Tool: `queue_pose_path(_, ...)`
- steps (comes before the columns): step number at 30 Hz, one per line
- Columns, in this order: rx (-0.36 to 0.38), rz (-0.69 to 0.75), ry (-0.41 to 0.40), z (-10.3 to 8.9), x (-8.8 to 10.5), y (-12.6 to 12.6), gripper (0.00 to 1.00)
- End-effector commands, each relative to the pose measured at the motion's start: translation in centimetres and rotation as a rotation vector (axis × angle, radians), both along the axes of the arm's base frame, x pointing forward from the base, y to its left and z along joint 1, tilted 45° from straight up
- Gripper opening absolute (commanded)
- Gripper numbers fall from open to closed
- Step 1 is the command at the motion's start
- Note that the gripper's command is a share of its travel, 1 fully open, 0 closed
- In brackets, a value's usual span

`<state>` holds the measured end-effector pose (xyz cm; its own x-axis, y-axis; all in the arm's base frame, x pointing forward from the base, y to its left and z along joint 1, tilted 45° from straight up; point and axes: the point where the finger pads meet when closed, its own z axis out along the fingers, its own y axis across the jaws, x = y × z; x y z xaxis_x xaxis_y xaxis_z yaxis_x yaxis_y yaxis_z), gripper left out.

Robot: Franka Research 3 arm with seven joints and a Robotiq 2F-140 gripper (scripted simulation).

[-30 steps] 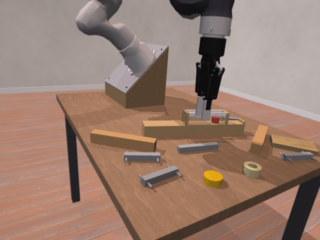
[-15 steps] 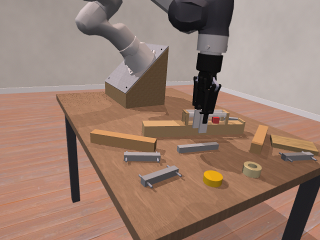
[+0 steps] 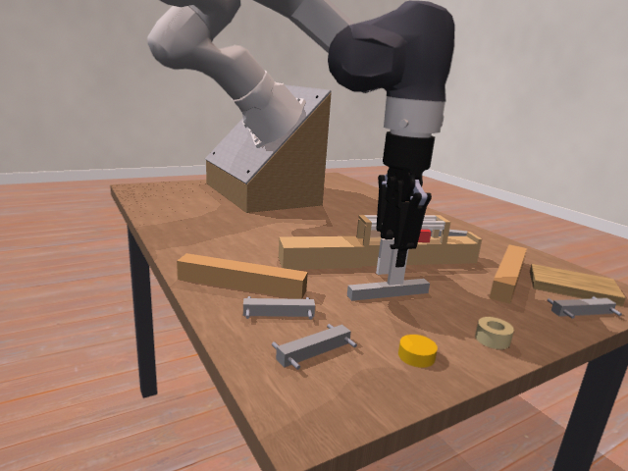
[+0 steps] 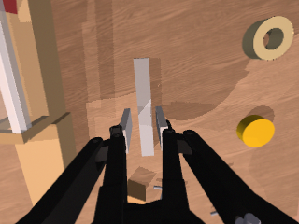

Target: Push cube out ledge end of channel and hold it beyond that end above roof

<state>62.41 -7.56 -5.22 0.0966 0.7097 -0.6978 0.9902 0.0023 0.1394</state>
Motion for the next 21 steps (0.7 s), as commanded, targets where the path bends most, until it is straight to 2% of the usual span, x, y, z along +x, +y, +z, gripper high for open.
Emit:
queue_pose_path(1,0.005,0.0,-0.011,-0.2,0.3,-0.1,0.23)
queue_pose_path(13,0.005,0.0,-0.011,-1.7,0.6,-1.6,0.23)
queue_pose_path(21,0.005,0.0,-0.011,-1.8,0.6,-1.7,0.23)
